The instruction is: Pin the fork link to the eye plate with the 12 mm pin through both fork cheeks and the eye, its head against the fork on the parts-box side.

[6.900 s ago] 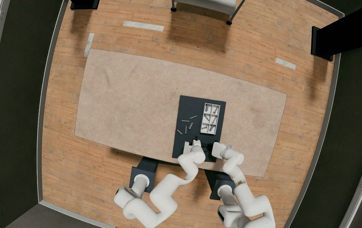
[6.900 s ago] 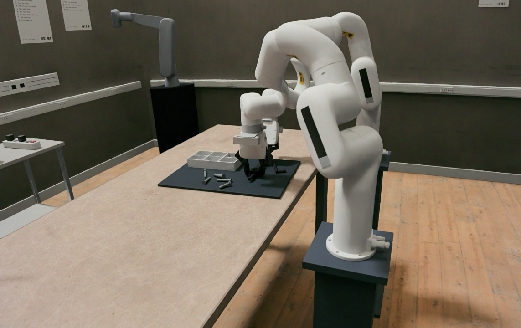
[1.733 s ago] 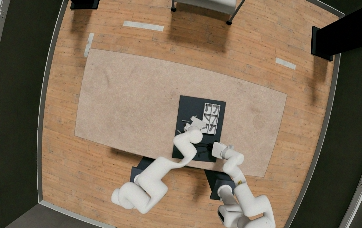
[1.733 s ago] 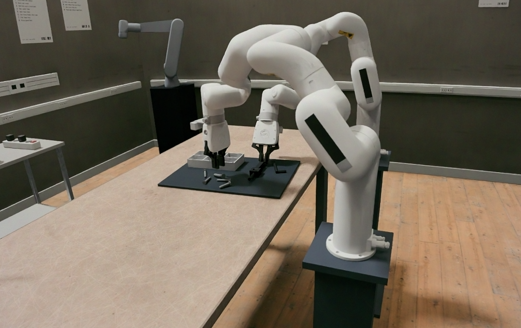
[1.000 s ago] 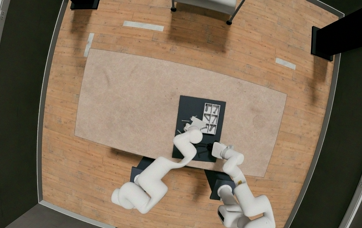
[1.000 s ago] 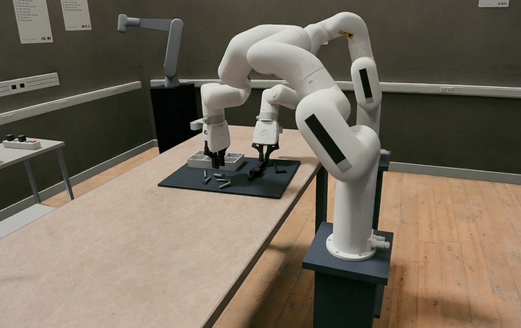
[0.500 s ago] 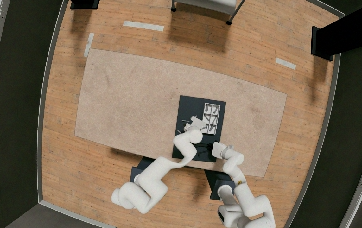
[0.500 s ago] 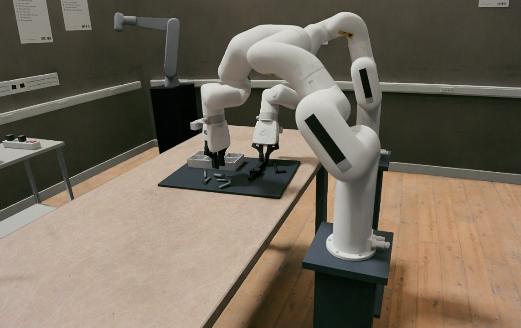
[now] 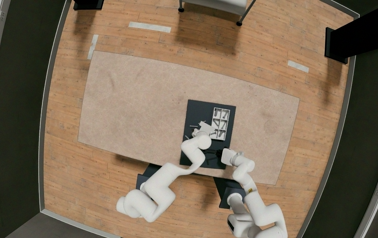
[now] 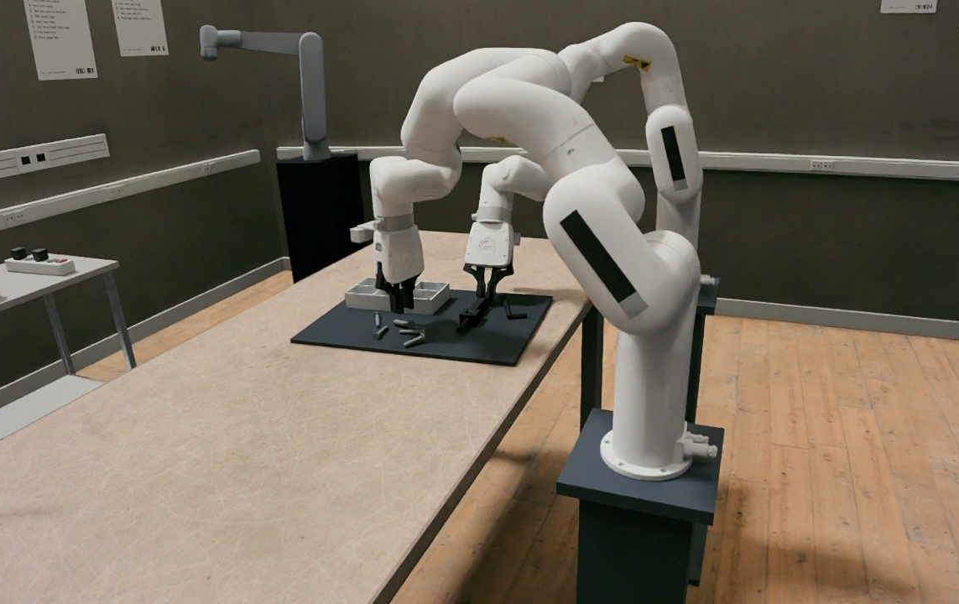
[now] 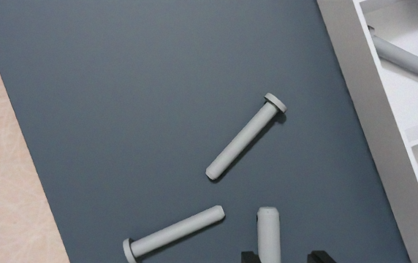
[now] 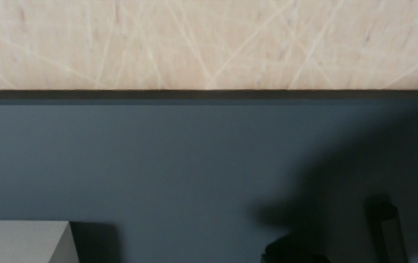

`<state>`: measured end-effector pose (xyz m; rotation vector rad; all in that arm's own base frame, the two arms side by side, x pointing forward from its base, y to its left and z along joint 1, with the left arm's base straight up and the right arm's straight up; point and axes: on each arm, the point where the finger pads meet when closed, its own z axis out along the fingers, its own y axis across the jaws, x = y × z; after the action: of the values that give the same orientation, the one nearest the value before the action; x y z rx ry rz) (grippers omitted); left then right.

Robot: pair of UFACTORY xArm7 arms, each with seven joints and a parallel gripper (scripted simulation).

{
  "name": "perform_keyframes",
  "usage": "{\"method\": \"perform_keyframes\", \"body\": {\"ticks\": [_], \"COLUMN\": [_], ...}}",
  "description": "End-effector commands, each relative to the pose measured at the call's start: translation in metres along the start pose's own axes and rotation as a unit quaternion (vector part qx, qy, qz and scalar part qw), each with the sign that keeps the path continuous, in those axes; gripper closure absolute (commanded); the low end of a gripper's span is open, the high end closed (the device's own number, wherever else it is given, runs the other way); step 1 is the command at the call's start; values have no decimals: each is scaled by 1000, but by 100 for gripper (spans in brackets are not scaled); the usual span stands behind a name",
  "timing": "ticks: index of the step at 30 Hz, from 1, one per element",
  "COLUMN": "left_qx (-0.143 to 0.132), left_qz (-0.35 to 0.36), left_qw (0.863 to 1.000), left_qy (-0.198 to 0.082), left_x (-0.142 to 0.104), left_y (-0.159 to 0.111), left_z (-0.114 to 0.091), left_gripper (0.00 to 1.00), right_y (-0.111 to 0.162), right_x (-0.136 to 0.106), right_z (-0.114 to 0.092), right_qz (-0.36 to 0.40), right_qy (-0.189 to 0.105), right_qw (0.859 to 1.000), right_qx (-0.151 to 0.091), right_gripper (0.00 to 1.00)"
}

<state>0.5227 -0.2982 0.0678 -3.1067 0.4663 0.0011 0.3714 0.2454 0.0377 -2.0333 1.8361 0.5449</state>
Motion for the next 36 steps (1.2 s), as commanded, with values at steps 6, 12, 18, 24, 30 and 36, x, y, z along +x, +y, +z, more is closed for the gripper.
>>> {"method": "perform_keyframes", "body": {"ticks": [6, 12, 18, 24, 30, 36], "left_qx": [0, 0, 0, 0, 0, 0], "left_qz": [0, 0, 0, 0, 0, 0], "left_qw": [1000, 1000, 1000, 1000, 1000, 1000], "left_qy": [2, 2, 2, 2, 2, 2], "left_x": [2, 2, 2, 2, 3, 3], "left_y": [0, 0, 0, 1, 1, 1], "left_z": [8, 15, 21, 27, 30, 32], "left_gripper": [74, 74, 74, 74, 74, 74], "right_y": [-1, -1, -1, -1, -1, -1], "right_x": [-1, -1, -1, -1, -1, -1], "right_z": [-1, -1, -1, -1, -1, -1], "right_qz": [-1, -1, -1, -1, -1, -1], "right_qy": [0, 0, 0, 0, 0, 0], "right_qw": [1000, 1000, 1000, 1000, 1000, 1000], "right_qx": [1, 1, 1, 1, 1, 1], "right_gripper": [100, 100, 100, 100, 100, 100]}}
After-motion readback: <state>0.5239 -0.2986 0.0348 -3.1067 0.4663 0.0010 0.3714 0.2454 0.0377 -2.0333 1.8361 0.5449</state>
